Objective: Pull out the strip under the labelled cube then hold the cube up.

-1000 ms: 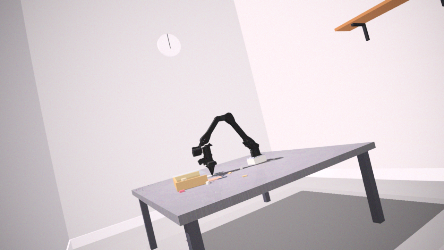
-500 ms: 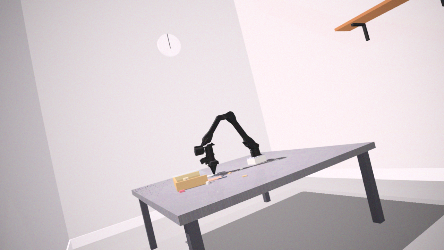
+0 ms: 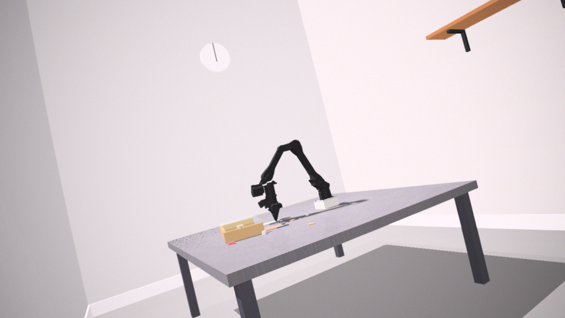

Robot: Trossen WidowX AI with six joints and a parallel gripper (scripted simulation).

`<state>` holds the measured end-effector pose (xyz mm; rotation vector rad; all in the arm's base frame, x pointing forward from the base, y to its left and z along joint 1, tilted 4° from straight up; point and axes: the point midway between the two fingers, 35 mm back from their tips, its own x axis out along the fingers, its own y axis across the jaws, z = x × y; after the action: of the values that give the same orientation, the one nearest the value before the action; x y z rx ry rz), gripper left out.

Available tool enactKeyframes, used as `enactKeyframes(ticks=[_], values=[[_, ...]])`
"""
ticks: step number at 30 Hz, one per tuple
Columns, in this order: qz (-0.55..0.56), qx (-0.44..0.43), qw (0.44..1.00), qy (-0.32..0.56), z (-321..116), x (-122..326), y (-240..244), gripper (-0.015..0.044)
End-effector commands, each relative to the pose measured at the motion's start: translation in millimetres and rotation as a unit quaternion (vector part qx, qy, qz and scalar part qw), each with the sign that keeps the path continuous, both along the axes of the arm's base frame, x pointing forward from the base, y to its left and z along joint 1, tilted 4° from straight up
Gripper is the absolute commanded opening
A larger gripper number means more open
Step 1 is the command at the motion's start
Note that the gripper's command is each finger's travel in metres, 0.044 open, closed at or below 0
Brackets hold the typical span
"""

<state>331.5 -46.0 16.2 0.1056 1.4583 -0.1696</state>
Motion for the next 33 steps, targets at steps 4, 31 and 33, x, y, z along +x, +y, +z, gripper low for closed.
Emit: enactKeyframes(ticks=[4,31,33], values=[[-0.002,0.004,1.000,0.013,-7.4,-16.3,3.4,0.0000],[-0.002,0.004,1.000,0.014,-11.9,-54.8,11.3,0.0000],[-0.002,0.004,1.000,0.014,-12.1,-57.5,11.8,0.0000]])
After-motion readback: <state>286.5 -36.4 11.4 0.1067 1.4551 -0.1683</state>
